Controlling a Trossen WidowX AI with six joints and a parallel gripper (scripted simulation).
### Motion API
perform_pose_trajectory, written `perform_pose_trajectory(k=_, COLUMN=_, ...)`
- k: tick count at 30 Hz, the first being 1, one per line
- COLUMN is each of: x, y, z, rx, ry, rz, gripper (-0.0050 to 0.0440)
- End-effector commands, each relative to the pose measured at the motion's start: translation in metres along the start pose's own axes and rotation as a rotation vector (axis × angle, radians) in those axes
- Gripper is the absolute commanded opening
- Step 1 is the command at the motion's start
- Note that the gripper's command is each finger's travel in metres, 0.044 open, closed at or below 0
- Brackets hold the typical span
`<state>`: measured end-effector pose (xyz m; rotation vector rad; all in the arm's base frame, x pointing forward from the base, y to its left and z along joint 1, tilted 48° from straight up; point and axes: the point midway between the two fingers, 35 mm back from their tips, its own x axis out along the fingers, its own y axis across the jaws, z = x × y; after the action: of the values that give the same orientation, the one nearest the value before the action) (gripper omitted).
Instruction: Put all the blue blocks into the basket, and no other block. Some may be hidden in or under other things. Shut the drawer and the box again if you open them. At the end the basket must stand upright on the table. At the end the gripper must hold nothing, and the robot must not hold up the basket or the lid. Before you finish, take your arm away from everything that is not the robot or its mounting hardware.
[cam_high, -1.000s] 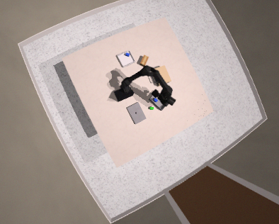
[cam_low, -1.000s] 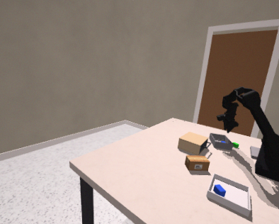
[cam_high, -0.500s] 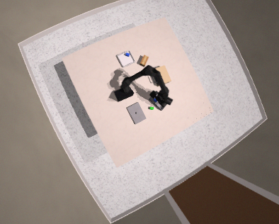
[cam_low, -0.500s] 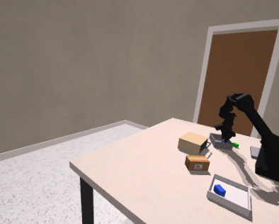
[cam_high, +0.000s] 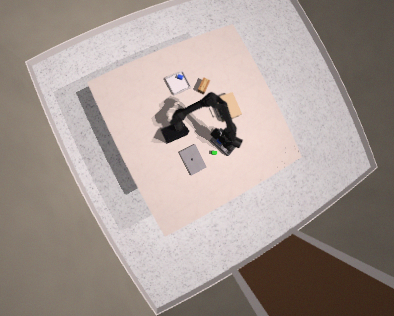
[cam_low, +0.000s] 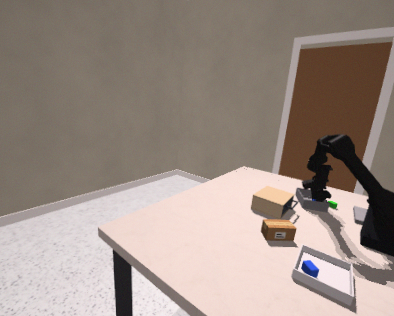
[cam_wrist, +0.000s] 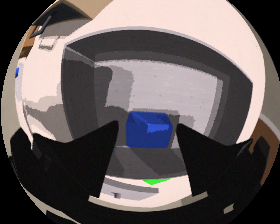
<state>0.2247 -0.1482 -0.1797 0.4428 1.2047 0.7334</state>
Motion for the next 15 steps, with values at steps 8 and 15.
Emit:
perform_pose_trajectory(k=8, x=0.0059, y=0.0010, z=-0.0021, rx=0.008, ry=0.000, rz=0.008, gripper=0.0000)
perform_pose_trajectory(k=15, x=0.0059, y=0.0010, z=-0.0021, rx=0.008, ry=0.000, rz=0.008, gripper=0.0000)
